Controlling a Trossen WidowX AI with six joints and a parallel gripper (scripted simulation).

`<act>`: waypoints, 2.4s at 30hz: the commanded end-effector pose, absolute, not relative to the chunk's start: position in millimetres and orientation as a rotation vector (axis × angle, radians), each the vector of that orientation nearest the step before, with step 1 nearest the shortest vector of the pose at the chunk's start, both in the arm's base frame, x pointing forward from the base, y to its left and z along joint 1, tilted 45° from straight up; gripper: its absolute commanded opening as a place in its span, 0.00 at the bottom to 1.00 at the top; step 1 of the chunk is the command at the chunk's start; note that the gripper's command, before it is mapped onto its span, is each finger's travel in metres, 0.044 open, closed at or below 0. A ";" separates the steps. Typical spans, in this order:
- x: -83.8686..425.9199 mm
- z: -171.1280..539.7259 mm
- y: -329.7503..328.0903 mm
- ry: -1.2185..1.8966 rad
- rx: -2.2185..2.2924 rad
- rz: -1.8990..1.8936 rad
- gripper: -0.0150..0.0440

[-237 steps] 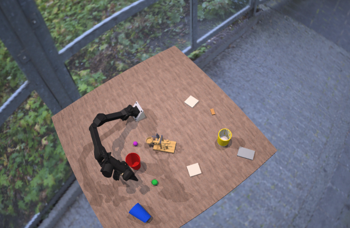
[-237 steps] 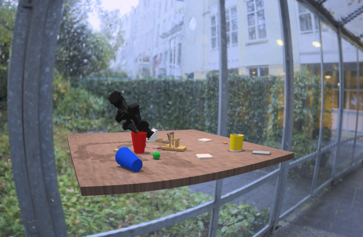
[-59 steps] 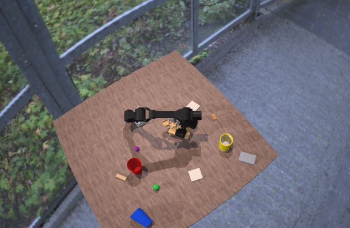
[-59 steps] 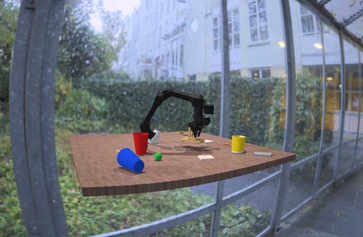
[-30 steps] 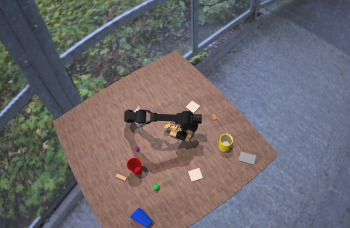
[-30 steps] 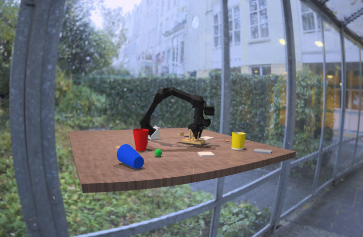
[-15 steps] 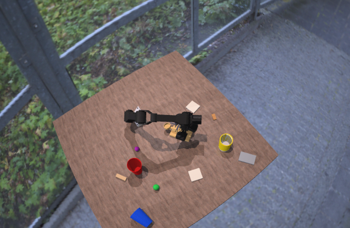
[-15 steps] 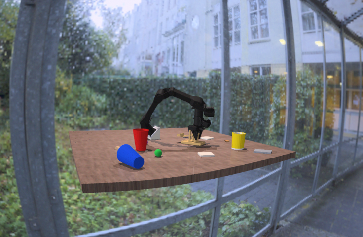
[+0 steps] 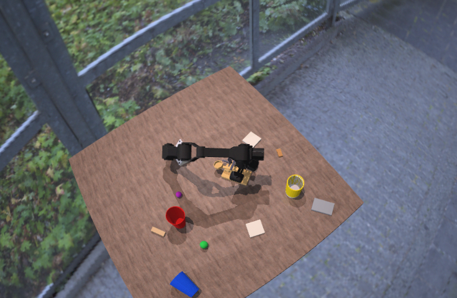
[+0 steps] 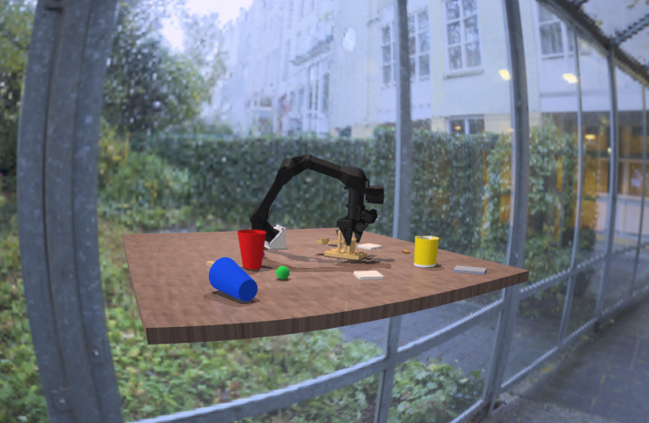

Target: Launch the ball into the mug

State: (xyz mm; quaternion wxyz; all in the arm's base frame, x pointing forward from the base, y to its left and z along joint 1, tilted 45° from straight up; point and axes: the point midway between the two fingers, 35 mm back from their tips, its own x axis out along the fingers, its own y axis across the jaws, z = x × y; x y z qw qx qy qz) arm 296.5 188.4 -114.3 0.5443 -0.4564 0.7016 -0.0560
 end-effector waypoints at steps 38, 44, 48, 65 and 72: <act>293.9 -102.2 199.8 1.649 -1.079 -0.125 1.00; 294.3 -109.5 193.2 1.649 -1.079 -0.125 1.00; 294.4 -114.3 188.8 1.649 -1.080 -0.125 1.00; 294.0 -130.8 172.1 1.648 -1.080 -0.127 1.00; 295.8 -129.1 175.4 1.643 -1.069 -0.127 0.91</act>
